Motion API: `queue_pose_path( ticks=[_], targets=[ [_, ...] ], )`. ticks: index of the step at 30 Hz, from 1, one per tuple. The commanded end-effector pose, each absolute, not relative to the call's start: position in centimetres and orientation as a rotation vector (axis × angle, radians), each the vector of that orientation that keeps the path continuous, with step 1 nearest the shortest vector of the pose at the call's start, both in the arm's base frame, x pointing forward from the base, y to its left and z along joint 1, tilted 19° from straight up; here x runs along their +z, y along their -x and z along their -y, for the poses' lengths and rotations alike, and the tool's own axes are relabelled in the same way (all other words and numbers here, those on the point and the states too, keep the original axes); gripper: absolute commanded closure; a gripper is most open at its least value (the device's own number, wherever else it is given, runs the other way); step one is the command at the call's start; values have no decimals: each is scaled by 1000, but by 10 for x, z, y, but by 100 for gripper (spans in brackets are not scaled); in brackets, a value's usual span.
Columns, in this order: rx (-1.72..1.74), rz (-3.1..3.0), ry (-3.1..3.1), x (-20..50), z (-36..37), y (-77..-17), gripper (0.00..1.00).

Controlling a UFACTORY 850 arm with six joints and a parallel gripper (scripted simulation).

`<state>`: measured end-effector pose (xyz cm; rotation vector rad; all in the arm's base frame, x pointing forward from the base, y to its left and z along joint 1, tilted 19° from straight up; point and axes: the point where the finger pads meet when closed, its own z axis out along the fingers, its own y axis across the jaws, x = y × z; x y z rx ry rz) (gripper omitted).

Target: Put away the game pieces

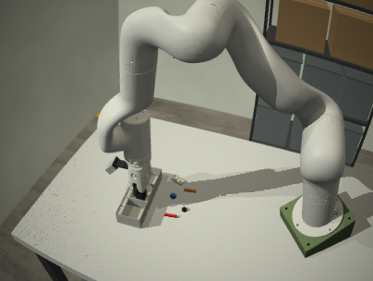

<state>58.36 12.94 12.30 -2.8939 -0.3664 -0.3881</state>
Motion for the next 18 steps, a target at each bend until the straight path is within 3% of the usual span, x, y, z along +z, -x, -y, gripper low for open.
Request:
queue_pose_path(
  ticks=[1,18],
  targets=[
    [-391,366,2894,124,-129,-584,93],
    [-391,366,2893,131,-128,-582,93]
  ],
)
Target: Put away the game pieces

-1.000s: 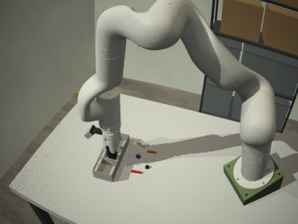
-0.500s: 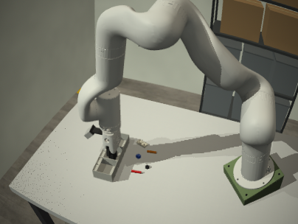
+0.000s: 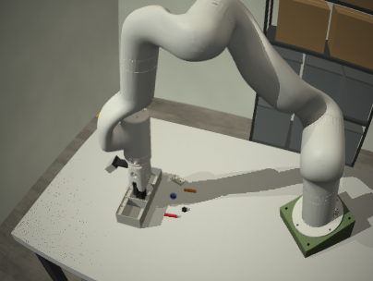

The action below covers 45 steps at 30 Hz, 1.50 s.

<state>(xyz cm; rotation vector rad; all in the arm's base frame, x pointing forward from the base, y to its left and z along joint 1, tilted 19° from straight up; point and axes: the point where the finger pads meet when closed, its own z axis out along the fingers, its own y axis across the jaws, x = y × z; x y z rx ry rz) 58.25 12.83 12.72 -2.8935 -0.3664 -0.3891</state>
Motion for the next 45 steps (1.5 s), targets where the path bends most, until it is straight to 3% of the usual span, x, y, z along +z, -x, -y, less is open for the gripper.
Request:
queue_pose_path(
  ticks=[1,32,45],
  targets=[
    [-391,366,2893,133,-127,-582,93],
    [-391,366,2893,180,-116,-570,93],
    [-391,366,2893,191,-178,-554,93]
  ],
)
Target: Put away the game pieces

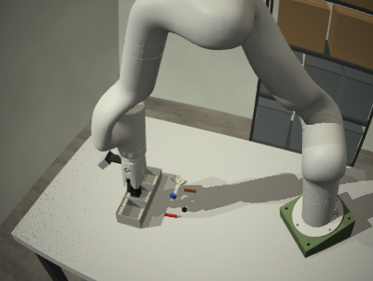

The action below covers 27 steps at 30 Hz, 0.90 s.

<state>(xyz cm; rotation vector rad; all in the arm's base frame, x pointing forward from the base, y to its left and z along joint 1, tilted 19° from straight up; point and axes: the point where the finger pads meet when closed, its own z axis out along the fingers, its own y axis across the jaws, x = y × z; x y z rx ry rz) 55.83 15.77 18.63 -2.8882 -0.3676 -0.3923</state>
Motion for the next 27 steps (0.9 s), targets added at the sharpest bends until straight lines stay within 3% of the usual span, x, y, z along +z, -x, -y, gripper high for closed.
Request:
queue_pose_path(
  ticks=[1,27],
  targets=[
    [-391,366,2893,192,-183,-553,93],
    [-391,366,2893,161,-204,-557,93]
  ],
)
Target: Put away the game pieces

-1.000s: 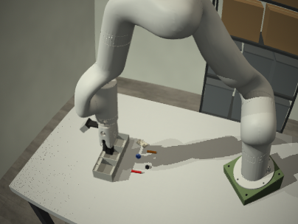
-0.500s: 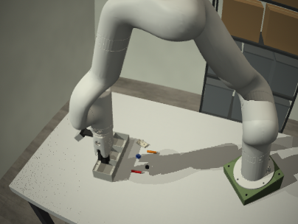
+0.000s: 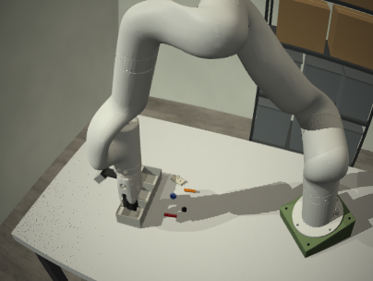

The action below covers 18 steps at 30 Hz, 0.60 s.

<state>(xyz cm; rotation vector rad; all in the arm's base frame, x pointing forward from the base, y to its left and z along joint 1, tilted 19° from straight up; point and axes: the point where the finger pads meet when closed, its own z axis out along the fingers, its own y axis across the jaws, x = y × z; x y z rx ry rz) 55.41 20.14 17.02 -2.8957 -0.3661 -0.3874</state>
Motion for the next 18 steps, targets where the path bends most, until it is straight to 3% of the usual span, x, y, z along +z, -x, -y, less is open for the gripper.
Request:
queue_pose_path(
  ticks=[1,18],
  targets=[
    [-391,366,2893,159,-205,-558,93],
    [-391,366,2893,138,-210,-563,93]
  ],
)
